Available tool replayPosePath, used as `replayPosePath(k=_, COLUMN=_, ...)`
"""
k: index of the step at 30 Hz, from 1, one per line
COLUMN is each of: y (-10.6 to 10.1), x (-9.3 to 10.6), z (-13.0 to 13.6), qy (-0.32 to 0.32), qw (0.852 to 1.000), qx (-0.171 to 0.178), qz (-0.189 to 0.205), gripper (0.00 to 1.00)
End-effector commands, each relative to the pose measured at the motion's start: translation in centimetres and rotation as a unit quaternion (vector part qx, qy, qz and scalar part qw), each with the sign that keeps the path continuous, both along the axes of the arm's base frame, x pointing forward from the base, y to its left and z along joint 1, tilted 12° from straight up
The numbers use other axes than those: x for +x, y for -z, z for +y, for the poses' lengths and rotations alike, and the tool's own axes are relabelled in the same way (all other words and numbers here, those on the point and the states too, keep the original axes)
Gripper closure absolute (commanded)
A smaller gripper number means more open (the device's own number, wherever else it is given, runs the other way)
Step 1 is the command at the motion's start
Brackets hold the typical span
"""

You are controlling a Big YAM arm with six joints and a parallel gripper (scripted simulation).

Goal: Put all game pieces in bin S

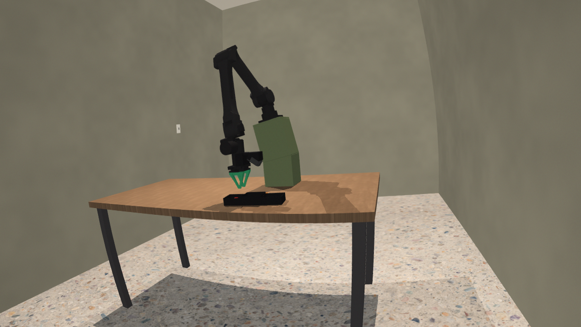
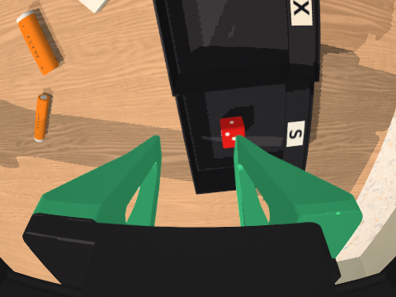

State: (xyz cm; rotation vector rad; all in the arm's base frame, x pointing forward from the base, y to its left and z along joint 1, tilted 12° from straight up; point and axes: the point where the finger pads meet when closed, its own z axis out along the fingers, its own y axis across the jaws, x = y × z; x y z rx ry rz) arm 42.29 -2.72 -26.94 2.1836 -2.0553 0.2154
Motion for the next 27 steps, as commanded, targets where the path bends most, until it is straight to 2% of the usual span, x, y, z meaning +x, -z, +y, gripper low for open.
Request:
replayPosePath(k=1, y=-1.2, x=0.0, z=3.0, qy=0.061, qw=0.998, qx=0.002, qz=-0.032, gripper=0.60)
replayPosePath(k=2, y=-1.2, x=0.0, z=3.0, qy=0.061, qw=0.998, qx=0.002, qz=-0.032, gripper=0.60)
replayPosePath(k=8, y=-0.6, x=-3.7, z=6.5, qy=0.132, qw=0.991, qx=0.006, qz=-0.031, gripper=0.60)
replayPosePath(k=13, y=1.2, x=-8.3, z=9.0, qy=0.184, qw=0.982, qx=0.005, qz=-0.031, gripper=0.60)
replayPosePath(k=19, y=0.9, x=-7.9, z=9.1, qy=0.218, qw=0.975, qx=0.006, qz=-0.038, gripper=0.60)
replayPosePath(k=20, y=0.4, x=-7.1, z=8.3, qy=0.244, qw=0.969, qx=0.007, qz=-0.043, gripper=0.60)
replayPosePath(k=27, y=0.4, x=-7.3, z=9.2, qy=0.325, qw=0.944, qx=0.008, qz=-0.058, gripper=0.60)
